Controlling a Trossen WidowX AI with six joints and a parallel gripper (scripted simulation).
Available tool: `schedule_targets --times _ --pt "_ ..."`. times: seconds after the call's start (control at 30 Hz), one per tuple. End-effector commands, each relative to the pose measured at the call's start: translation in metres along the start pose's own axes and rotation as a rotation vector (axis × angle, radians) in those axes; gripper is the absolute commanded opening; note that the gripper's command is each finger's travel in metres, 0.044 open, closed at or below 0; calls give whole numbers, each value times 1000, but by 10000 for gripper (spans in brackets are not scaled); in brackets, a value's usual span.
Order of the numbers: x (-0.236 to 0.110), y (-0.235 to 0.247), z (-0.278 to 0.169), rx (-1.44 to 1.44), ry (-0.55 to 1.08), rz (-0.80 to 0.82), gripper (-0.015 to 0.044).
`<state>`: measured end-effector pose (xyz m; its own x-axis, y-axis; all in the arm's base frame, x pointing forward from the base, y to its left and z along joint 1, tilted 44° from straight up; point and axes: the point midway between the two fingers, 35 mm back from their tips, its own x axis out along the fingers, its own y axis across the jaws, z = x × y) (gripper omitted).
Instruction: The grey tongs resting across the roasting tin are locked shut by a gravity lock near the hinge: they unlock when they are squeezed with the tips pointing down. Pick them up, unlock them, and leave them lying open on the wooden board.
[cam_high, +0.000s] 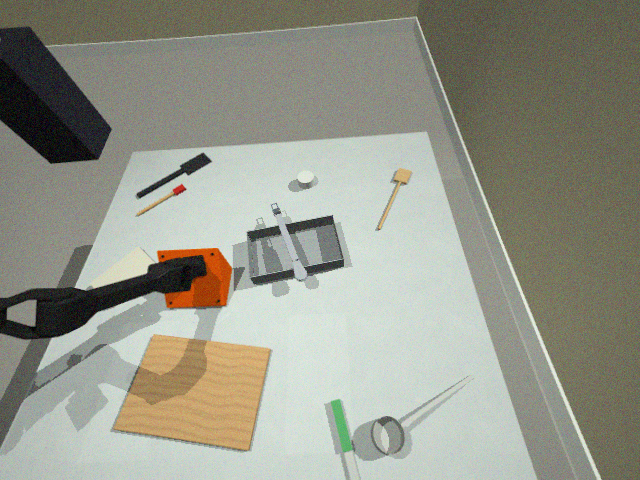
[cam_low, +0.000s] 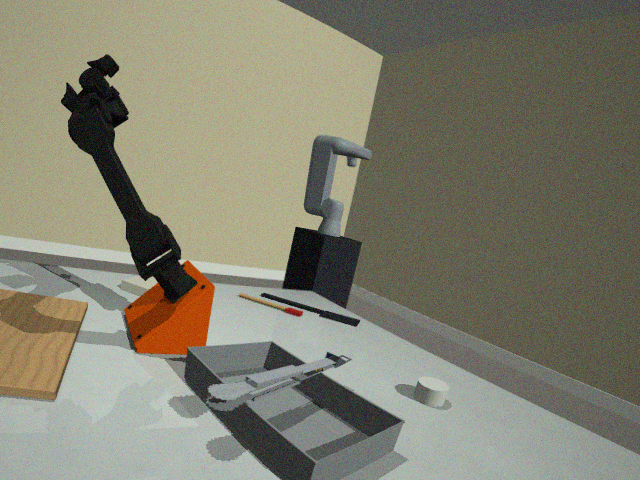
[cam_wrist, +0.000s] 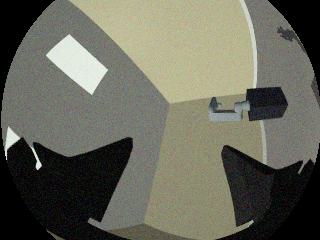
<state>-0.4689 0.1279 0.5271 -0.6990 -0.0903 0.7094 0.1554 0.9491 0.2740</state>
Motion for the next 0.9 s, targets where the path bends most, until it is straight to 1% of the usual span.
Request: schedule_targets --times 0.0,0.13,0.17,0.27,0.43,0.47,0.57,0.67,0.73,0.8,0.87 --pt "-1 2 2 -10 -6 4 374" --pt "-11 21 18 -95 -56 33 269" --pt "-15 28 23 -124 -76 46 260" --pt "-33 58 46 -266 -170 104 260" --pt "-77 118 85 -539 -374 190 260" --pt "-85 127 84 -585 -386 186 260" --pt "-112 152 99 -679 -501 206 260" --pt "-145 180 116 -781 -632 228 260" --pt "-174 199 126 -812 -728 244 260" --pt "-194 215 132 -886 -805 248 260" --pt "-222 234 138 -978 -909 246 260"
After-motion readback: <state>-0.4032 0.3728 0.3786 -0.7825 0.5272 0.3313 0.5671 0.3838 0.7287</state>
